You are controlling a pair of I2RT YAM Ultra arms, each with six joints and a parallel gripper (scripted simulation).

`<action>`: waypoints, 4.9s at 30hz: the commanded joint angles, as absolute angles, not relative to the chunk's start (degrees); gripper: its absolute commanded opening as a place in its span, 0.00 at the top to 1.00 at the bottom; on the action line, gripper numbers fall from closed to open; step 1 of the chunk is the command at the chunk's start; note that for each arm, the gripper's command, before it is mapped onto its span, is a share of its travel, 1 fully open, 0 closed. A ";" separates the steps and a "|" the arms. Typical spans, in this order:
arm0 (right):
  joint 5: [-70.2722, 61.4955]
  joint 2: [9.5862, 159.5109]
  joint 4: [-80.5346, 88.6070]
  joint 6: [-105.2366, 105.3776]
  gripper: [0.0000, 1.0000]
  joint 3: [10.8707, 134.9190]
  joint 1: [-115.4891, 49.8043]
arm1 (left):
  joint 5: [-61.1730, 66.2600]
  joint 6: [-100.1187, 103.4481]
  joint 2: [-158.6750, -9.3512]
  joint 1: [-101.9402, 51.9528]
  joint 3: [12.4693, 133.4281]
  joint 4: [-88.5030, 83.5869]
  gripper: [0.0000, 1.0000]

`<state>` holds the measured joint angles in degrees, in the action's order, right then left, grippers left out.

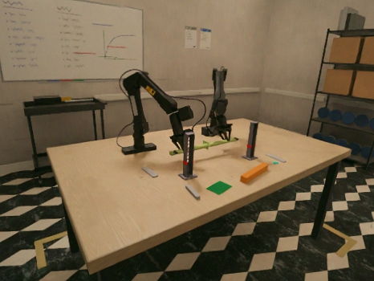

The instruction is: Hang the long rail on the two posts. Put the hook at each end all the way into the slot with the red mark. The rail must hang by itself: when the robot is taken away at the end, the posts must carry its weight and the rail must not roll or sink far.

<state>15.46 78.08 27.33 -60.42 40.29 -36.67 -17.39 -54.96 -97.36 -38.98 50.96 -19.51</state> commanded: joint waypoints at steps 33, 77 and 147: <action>11.64 90.97 20.21 -71.76 0.81 52.73 -25.52 | -16.70 -60.86 -110.25 -32.65 69.26 -19.85 0.81; 10.53 97.59 20.30 -74.09 0.81 60.19 -22.91 | -15.46 -63.37 -116.07 -30.02 77.93 -21.57 0.81; 12.20 92.20 18.54 -71.78 0.00 55.86 -25.67 | -16.89 -62.07 -112.98 -31.83 74.56 -22.56 0.00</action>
<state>11.51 93.56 17.06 -72.64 54.98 -25.04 -16.05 -62.92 -115.20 -31.07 76.18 -21.56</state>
